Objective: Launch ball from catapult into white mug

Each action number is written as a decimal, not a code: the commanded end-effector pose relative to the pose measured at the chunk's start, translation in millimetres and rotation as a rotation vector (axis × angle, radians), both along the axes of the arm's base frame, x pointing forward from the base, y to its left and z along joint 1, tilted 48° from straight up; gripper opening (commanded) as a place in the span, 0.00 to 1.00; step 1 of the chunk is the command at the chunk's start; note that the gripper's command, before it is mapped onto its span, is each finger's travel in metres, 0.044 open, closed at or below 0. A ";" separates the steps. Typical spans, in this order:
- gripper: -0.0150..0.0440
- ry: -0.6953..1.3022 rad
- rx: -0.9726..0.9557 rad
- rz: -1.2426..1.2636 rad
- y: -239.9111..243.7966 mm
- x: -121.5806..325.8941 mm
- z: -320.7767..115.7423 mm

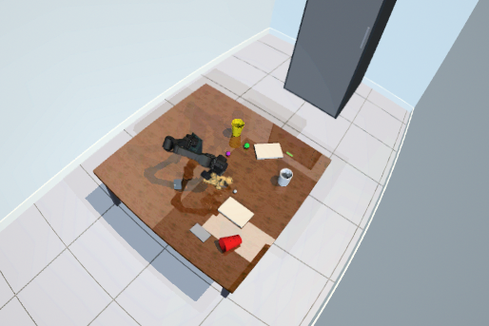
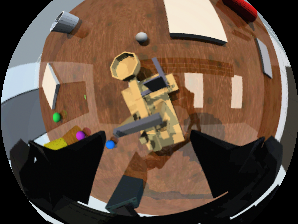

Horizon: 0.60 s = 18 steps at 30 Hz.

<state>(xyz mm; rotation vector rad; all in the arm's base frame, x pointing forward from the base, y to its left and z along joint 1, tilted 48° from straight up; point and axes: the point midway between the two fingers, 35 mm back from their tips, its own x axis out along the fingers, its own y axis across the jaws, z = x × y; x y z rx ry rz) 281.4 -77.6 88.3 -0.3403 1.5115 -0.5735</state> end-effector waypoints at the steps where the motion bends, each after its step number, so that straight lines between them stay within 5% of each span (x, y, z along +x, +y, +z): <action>1: 1.00 0.108 -0.055 0.085 7.0 -11.5 -0.6; 18: 1.00 0.355 -0.203 0.303 21.3 -33.7 6.1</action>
